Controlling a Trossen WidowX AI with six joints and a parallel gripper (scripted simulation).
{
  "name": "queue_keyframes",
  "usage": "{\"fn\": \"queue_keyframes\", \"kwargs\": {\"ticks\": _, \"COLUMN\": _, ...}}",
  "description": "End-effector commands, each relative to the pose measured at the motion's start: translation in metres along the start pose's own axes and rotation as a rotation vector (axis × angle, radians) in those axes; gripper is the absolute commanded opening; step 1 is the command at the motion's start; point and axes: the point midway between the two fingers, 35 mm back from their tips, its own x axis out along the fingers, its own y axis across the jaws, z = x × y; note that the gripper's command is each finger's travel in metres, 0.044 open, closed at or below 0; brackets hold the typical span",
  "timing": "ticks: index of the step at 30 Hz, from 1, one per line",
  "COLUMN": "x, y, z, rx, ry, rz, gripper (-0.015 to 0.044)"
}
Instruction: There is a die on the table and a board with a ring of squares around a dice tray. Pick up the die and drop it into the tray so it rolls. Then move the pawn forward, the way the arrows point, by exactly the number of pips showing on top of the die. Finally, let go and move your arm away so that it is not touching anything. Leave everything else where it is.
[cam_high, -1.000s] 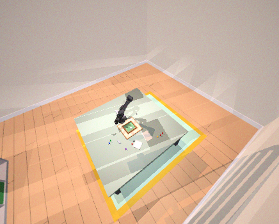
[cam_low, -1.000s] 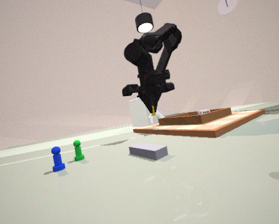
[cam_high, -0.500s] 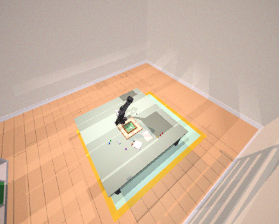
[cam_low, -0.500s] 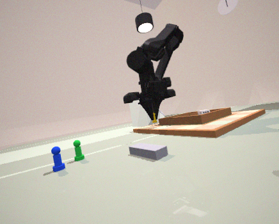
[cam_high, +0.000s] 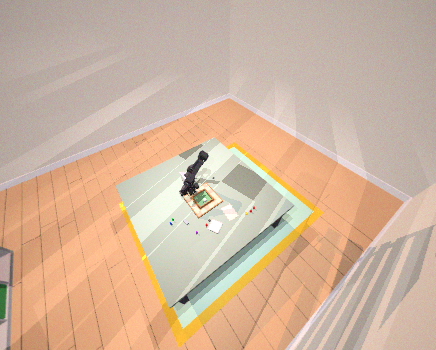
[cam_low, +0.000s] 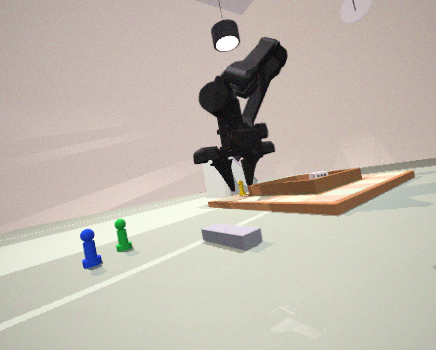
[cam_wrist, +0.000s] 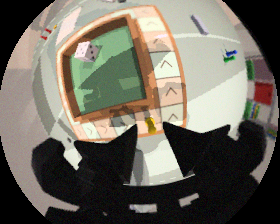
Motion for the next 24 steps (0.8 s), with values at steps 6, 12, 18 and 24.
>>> {"fn": "queue_keyframes", "kwargs": {"ticks": 6, "x": -0.049, "y": -0.001, "z": 0.0, "rx": 0.002, "ry": 0.0, "rz": -0.001, "gripper": 0.044}}
{"fn": "queue_keyframes", "kwargs": {"ticks": 12, "x": -0.084, "y": 0.024, "z": 0.005, "rx": -0.038, "ry": 0.0, "rz": 0.0, "gripper": 0.044}}
{"fn": "queue_keyframes", "kwargs": {"ticks": 18, "x": -0.131, "y": 0.068, "z": 0.001, "rx": -0.093, "ry": 0.002, "rz": 0.002, "gripper": 0.044}}
{"fn": "queue_keyframes", "kwargs": {"ticks": 24, "x": -0.123, "y": 0.059, "z": 0.004, "rx": -0.083, "ry": -0.008, "rz": -0.005, "gripper": 0.044}}
